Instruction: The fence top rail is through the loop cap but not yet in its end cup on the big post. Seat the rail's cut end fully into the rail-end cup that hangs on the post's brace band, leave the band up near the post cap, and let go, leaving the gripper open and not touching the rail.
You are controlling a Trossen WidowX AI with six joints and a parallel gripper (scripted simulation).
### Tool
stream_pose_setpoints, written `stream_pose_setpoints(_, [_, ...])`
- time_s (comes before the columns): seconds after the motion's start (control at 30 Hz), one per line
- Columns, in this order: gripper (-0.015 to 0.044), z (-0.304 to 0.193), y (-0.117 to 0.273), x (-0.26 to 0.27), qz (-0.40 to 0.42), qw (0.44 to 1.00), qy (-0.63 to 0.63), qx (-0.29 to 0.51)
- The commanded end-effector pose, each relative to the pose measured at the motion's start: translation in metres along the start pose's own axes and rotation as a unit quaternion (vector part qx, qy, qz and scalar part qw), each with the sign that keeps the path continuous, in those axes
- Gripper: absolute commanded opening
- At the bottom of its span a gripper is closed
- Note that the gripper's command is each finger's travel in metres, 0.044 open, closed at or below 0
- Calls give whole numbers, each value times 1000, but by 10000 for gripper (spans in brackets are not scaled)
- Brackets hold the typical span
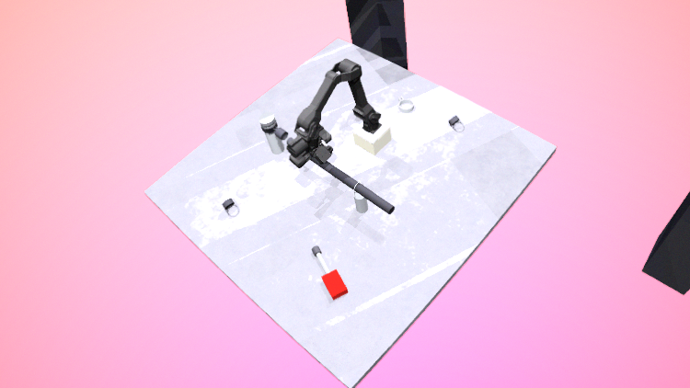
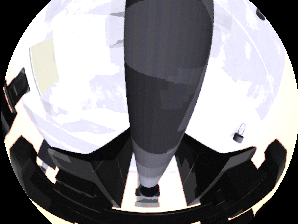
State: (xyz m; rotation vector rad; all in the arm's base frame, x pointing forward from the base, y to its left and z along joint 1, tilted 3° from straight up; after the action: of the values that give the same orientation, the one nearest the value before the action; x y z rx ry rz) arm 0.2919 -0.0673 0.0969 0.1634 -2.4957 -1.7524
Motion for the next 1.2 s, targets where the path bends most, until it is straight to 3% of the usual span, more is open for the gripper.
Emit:
stream_pose_setpoints(0.0, [0, -9, 11, 2, -2, 1000, -4, 24])
stream_pose_setpoints(1.17, [0, -9, 11, 0, 1, 1000, -2, 12])
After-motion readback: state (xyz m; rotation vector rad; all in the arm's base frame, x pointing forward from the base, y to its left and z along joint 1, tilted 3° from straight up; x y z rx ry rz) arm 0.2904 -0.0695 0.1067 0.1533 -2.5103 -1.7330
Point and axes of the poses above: the point midway between the two fingers, 35 mm back from their tips, its own y axis back along the fingers, its own x axis across the jaws, z = x × y, the point moved 1 cm from there along y, back along the fingers, and after that the axes turned 11 degrees about y, right-handed, at the moved point
